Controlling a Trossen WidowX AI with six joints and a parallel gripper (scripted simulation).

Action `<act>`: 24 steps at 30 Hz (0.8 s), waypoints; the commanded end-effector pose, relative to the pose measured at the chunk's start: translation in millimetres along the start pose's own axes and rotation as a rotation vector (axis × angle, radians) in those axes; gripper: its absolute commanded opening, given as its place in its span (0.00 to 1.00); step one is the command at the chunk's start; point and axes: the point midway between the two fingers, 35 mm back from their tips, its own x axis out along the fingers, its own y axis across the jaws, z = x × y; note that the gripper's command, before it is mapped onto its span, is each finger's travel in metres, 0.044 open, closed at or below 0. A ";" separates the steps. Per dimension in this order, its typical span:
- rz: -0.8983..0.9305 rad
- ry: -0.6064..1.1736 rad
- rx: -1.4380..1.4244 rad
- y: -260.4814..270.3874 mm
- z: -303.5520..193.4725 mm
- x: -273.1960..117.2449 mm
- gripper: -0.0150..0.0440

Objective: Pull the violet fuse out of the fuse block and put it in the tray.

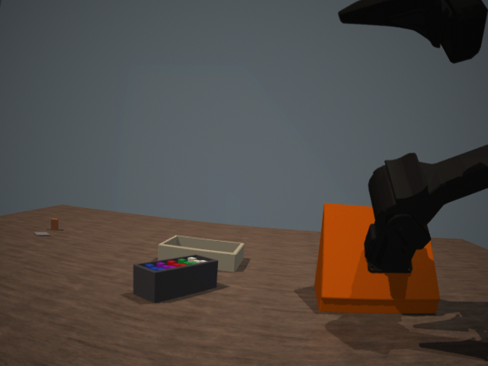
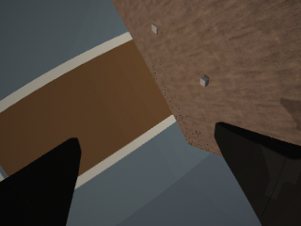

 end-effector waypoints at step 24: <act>-0.728 -0.134 -0.986 -21.8 63.5 195.3 0.38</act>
